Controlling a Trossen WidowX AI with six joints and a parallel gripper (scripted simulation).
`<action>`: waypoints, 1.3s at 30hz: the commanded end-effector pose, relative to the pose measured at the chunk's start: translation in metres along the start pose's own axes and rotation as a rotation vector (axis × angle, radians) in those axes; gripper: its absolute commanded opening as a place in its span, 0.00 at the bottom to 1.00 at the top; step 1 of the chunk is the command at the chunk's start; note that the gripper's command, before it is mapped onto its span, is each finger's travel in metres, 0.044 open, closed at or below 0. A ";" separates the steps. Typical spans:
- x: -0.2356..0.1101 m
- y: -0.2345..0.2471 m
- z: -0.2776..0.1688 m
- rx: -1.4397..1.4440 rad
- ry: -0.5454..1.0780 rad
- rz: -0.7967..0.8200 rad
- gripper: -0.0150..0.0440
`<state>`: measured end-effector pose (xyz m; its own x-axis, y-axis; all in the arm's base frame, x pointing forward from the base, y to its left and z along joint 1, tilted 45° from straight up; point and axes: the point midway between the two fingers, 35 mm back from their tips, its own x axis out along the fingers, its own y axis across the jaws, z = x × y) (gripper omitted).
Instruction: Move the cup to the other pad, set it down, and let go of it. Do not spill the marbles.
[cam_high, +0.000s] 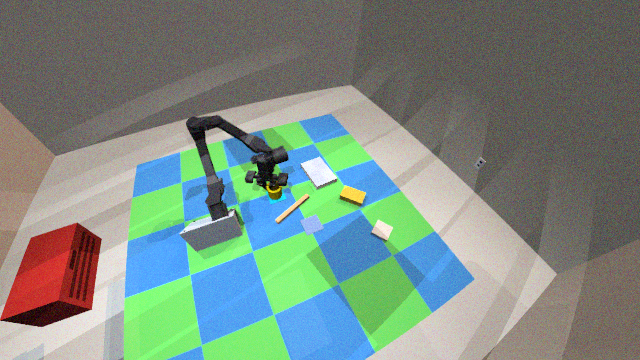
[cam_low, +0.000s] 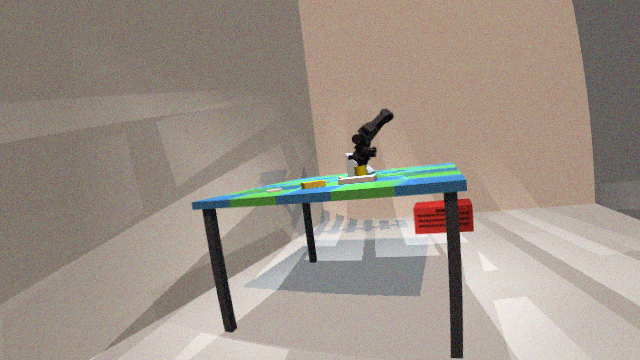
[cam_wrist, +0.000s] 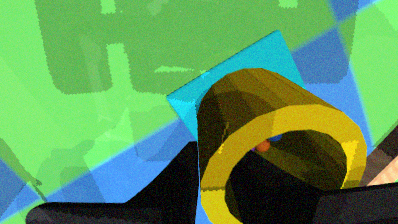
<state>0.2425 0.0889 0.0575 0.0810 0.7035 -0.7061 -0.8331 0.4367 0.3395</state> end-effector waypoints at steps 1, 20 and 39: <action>-0.001 0.000 0.000 -0.001 0.000 -0.001 0.50; -0.016 -0.001 -0.001 0.000 0.002 -0.001 0.50; -0.038 -0.001 -0.002 0.003 0.001 0.001 0.50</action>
<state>0.2380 0.0643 0.0787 0.0718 0.7061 -0.7044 -0.8299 0.4341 0.3506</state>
